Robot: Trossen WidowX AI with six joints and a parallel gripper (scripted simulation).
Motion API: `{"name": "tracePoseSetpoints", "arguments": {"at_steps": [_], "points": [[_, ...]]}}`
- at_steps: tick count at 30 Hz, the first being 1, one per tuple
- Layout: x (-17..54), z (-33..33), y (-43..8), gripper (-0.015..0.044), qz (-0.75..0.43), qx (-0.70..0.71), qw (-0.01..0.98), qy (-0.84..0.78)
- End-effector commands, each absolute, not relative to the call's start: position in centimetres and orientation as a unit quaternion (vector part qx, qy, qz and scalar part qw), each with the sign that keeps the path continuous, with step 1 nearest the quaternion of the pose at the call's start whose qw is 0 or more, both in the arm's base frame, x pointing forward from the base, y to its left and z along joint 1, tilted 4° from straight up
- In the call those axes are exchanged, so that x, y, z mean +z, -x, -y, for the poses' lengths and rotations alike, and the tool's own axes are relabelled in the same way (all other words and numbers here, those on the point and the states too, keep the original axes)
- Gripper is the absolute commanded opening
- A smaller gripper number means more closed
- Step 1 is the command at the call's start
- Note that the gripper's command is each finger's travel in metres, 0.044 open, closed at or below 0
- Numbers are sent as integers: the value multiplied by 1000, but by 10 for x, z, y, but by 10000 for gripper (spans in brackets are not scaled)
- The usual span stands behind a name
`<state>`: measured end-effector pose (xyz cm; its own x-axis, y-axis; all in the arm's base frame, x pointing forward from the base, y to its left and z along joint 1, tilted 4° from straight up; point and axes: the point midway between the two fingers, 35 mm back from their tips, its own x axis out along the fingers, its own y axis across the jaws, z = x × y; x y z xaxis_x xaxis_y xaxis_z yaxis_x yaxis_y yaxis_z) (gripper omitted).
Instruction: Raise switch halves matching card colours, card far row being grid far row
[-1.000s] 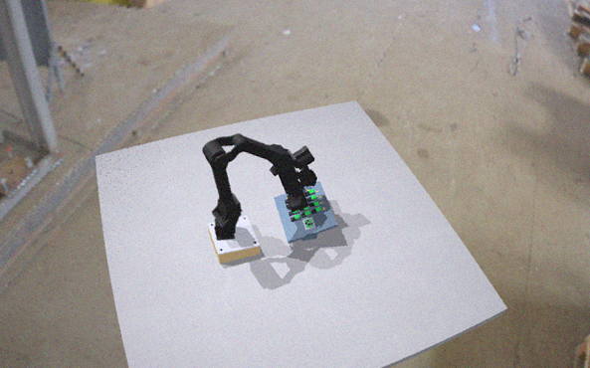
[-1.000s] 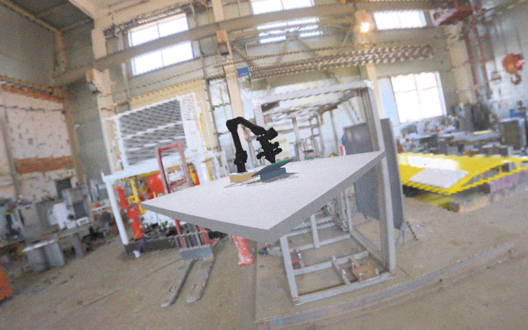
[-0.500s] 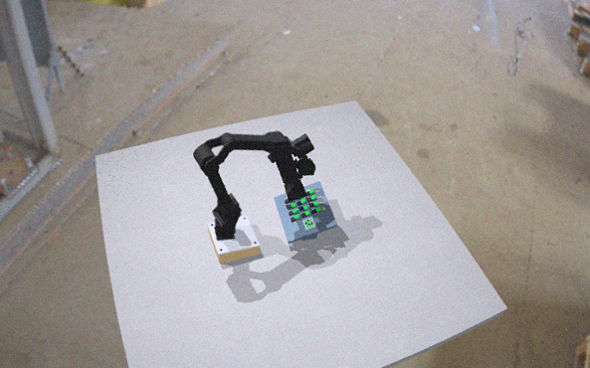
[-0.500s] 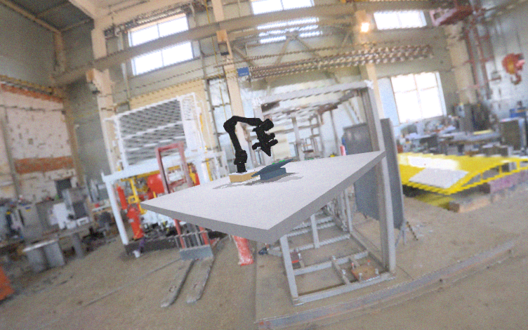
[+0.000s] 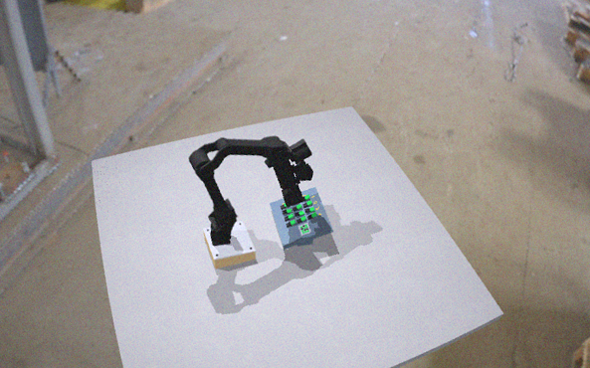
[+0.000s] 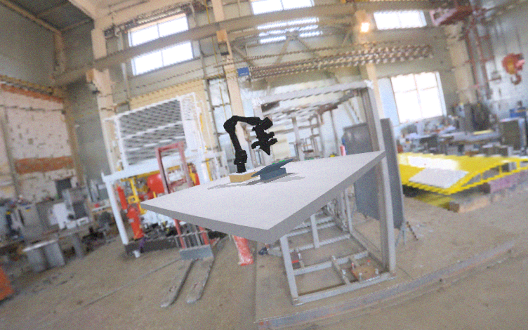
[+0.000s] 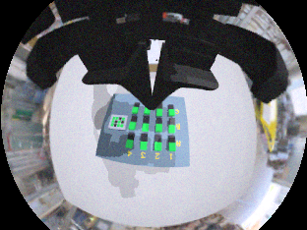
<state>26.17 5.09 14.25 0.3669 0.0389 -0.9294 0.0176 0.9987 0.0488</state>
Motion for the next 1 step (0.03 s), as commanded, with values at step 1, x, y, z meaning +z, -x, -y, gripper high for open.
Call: {"name": "tracePoseSetpoints", "arguments": {"at_steps": [1], "points": [[143, -52, -262, 0, -563, 9, 826, -25]]}}
